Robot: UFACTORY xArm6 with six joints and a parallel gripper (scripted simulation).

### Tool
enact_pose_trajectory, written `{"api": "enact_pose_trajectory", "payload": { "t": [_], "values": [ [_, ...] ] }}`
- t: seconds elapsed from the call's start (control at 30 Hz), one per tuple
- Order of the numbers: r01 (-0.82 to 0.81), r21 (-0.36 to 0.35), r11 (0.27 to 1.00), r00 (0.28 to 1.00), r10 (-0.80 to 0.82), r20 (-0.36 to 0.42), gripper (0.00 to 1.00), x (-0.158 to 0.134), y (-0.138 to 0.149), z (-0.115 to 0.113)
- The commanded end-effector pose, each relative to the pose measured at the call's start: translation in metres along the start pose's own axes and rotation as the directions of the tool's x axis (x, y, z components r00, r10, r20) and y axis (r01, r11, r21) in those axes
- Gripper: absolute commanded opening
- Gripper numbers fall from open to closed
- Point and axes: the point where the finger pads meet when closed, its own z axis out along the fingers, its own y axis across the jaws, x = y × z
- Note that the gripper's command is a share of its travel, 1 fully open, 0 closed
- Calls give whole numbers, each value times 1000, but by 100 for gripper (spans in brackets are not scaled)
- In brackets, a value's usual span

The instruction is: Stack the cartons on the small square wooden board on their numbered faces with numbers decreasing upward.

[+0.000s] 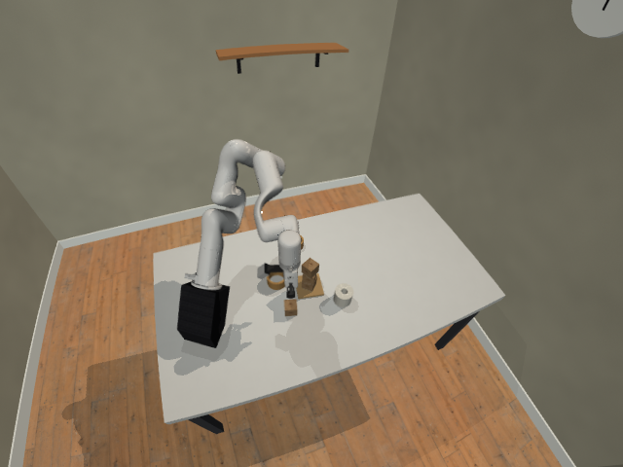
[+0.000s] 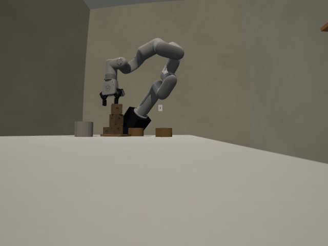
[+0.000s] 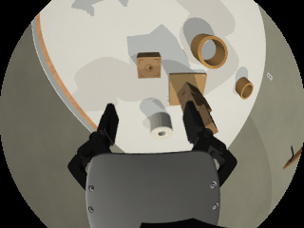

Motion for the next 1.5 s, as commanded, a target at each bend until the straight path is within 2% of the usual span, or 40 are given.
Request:
{"api": "enact_pose_trajectory", "payload": {
  "t": [0.0, 1.47],
  "values": [
    [1, 2, 1000, 1000, -1, 2, 100, -1, -1, 4],
    [2, 0, 1000, 1000, -2, 4, 100, -2, 0, 63]
  ]
}}
